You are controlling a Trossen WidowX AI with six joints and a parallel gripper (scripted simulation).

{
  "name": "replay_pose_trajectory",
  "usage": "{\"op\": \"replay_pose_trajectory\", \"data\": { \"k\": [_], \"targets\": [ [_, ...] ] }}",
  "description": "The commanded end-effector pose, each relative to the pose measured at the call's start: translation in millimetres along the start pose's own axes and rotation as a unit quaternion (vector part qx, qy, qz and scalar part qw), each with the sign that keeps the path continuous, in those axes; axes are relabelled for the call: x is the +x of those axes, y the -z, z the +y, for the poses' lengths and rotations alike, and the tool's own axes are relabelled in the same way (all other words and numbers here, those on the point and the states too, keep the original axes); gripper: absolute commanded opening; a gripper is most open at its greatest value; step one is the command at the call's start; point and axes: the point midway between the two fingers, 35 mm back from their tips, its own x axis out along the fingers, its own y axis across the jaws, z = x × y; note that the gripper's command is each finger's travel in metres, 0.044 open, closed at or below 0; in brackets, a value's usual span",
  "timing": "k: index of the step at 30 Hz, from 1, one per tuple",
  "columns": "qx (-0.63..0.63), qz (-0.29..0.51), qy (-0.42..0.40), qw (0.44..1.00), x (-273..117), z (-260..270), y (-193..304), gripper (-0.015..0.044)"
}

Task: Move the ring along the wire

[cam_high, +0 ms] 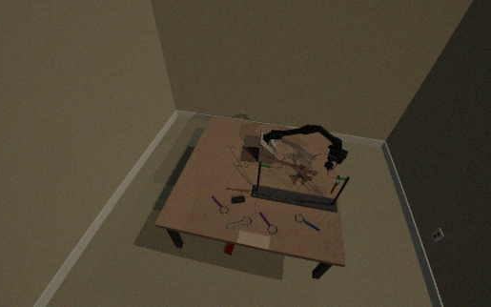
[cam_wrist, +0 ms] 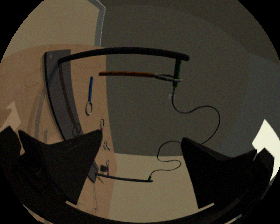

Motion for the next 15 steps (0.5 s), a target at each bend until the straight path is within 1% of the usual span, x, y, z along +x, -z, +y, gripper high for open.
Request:
{"op": "replay_pose_trajectory", "data": {
  "k": [1,5,9,15],
  "targets": [
    [0.005,-0.001,0.0,1.0,0,1,0,0.0374],
    [0.107,-0.013,-0.007,0.994,10,26,-9,0.0269],
    [0.228,-0.029,-0.016,0.973,21,53,-18,0.0164],
    [0.401,-0.052,-0.033,0.914,37,89,-28,0.016]
  ]
}}
